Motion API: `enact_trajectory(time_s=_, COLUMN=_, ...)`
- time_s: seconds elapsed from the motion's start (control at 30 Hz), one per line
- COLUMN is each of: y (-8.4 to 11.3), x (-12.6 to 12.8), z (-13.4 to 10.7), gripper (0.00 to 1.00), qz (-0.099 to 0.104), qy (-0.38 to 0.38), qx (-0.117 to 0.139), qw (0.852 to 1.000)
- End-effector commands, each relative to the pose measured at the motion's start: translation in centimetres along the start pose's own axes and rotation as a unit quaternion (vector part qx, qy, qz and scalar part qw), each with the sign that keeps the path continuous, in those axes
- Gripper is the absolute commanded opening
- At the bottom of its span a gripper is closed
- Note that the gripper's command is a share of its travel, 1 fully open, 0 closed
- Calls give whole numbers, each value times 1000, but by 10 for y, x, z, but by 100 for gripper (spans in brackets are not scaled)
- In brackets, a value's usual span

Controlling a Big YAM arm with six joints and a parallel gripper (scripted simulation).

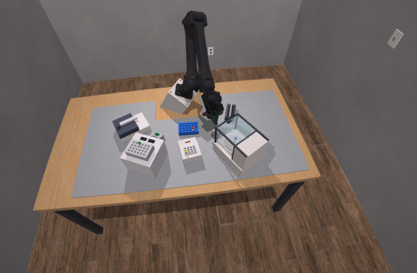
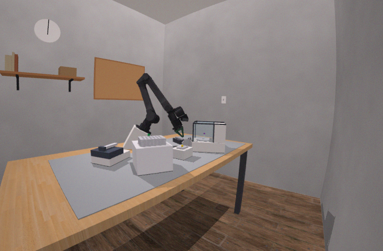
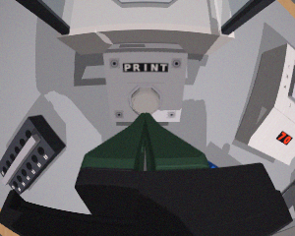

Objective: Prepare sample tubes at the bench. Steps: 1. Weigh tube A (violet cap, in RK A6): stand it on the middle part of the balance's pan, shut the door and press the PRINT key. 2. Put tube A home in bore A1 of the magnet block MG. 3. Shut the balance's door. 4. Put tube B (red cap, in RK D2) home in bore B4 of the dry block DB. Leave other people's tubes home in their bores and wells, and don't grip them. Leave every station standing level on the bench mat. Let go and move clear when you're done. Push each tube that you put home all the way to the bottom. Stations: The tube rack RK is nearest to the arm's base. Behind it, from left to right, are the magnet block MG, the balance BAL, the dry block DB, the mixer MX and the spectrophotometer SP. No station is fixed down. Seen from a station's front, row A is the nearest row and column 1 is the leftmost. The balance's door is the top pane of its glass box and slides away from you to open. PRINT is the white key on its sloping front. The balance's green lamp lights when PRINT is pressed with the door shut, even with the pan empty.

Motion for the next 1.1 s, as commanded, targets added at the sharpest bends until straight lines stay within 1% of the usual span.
enact_trajectory(time_s=0.0, y=1, x=4, z=13, gripper=0, qz=4, qy=5, qx=-18, qw=1000)
enact_trajectory(time_s=0.37, y=1, x=4, z=13, gripper=0, qz=4, qy=5, qx=-18, qw=1000)
enact_trajectory(time_s=0.4, y=-2, x=3, z=7, gripper=0, qz=5, qy=0, qx=-12, qw=1000)
enact_trajectory(time_s=0.43, y=-3, x=4, z=6, gripper=0, qz=6, qy=1, qx=-11, qw=1000)
enact_trajectory(time_s=1.07, y=-13, x=4, z=8, gripper=0, qz=6, qy=1, qx=-13, qw=1000)
Point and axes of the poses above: the point where the finger pads meet when closed, its own y axis back along the fingers, its own x axis across the jaws, z = x × y, the point moved 10 cm from there along y, back along the fingers, and after that the axes turned 11 degrees about -y, right-handed, at the moved point
